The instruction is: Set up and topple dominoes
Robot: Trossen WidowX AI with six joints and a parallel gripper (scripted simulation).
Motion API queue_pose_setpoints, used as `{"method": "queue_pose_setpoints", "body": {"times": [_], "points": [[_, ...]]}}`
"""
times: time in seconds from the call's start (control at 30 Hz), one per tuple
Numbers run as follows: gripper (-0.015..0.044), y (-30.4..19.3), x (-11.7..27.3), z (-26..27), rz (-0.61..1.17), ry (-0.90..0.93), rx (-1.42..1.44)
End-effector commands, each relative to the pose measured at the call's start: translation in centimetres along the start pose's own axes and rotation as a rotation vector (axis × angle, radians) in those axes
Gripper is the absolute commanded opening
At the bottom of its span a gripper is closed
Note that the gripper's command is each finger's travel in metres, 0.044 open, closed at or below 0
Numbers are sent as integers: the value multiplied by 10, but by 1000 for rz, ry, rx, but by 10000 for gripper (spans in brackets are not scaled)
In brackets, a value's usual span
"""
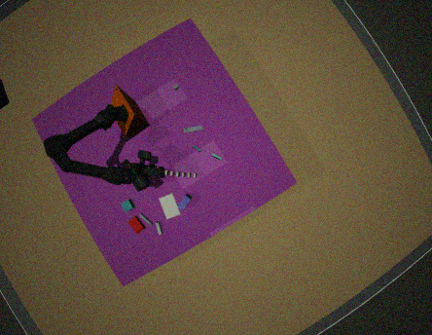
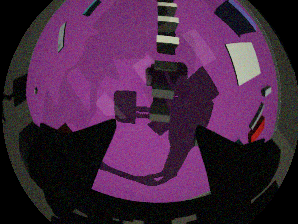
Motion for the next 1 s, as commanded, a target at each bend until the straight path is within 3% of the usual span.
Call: {"method": "queue_pose_setpoints", "body": {"times": [0.0,0.07,0.3,0.63,0.97], "points": [[440,-3,70,1,-17,-19,-16],[440,-5,85,3,-15,-20,-16],[440,-8,81,-5,-19,-17,-104],[440,-85,10,-115,-27,-20,-1356],[440,-87,2,-117,-26,-21,-1378]]}}
Point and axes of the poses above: the point midway between the two fingers, 35 mm back from their tips, its own x axis back along the fingers, its own z axis across the jaws, y = z × x, the point moved 9 cm from there along x, back along the fingers, and after that the axes turned 11 degrees about x, right-handed, at the moved point
